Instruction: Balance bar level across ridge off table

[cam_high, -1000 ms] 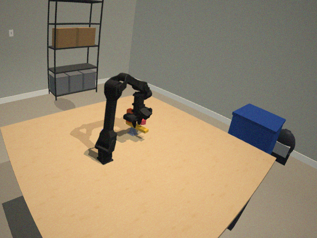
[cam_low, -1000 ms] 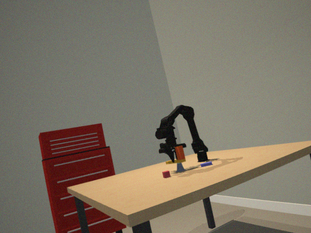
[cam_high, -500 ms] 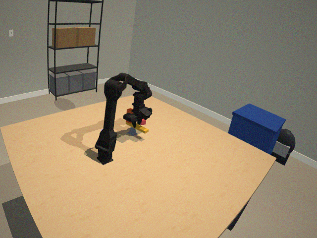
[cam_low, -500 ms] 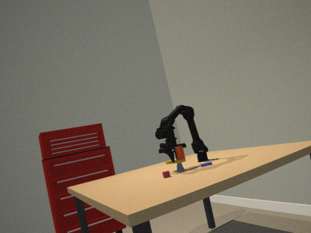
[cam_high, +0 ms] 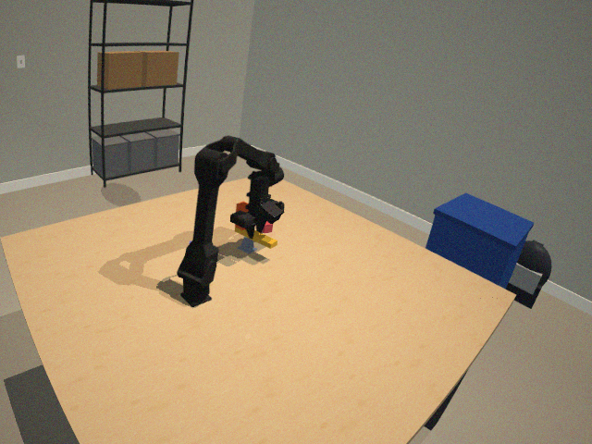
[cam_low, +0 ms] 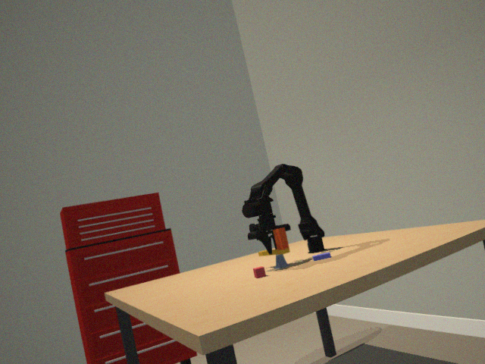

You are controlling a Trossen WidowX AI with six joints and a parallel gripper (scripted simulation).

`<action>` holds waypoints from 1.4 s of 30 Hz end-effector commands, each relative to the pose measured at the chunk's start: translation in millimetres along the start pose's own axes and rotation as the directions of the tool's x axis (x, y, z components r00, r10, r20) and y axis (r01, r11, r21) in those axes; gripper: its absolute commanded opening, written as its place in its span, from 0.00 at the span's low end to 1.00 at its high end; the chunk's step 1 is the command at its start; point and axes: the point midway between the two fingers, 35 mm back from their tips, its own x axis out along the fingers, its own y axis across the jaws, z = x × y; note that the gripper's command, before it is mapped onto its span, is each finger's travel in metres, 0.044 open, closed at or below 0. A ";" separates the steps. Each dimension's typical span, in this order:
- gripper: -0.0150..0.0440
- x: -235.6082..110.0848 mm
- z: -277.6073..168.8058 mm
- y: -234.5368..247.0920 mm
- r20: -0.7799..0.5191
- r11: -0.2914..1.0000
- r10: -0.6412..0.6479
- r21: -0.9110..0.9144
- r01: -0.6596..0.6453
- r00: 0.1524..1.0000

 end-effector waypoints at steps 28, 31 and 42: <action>0.57 0.1 0.0 -0.1 0.000 1.000 0.000 0.000 0.000 1.000; 0.61 0.1 0.0 -0.1 0.000 1.000 0.000 0.000 0.000 1.000; 1.00 0.1 0.0 -0.1 0.000 1.000 0.000 0.000 0.000 1.000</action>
